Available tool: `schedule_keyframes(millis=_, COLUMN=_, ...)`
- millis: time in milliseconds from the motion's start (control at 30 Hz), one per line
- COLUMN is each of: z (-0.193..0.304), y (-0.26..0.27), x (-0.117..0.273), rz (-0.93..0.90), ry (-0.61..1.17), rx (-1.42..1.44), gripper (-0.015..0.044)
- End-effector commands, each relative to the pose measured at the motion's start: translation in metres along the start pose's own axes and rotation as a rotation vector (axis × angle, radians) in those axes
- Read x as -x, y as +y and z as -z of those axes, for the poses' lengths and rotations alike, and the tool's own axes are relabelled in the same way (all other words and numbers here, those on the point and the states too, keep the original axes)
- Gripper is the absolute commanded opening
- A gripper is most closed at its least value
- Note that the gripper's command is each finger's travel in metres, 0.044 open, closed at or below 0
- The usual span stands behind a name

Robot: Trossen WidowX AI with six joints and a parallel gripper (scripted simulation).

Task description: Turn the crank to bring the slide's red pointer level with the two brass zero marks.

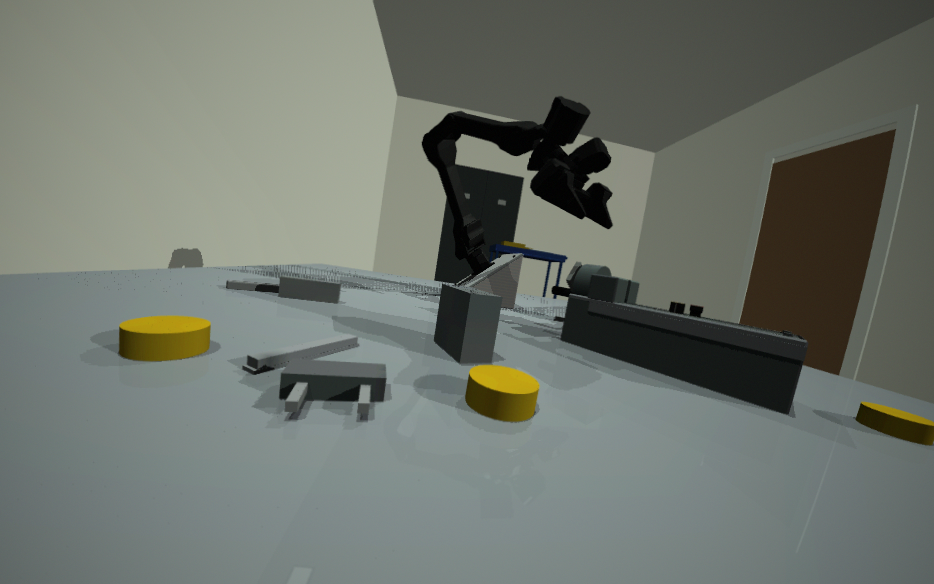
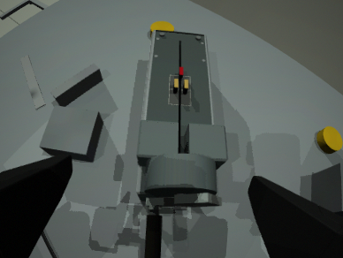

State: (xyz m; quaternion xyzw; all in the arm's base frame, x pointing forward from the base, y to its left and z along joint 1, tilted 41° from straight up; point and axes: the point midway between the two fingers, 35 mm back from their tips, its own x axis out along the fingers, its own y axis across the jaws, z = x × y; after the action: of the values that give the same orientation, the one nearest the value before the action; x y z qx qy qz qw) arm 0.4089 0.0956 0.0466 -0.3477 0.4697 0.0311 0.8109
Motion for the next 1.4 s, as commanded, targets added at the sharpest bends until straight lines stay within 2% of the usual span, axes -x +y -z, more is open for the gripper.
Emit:
schedule_keyframes(millis=0, z=-0.014, y=0.0, x=-0.008, rz=0.017, ry=0.013, rx=-0.047, gripper=0.044)
schedule_keyframes(millis=667, z=-0.07, y=0.001, x=-0.064, rz=0.134, ry=0.074, rx=-0.282, gripper=0.044)
schedule_keyframes(millis=767, z=-0.067, y=0.001, x=-0.069, rz=0.135, ry=0.075, rx=-0.284, gripper=0.044)
schedule_keyframes(millis=967, z=-0.039, y=0.0, x=-0.104, rz=0.145, ry=0.077, rx=-0.298, gripper=0.044)
schedule_keyframes(millis=1367, z=-0.038, y=0.0, x=-0.105, rz=0.145, ry=0.077, rx=-0.298, gripper=0.044)
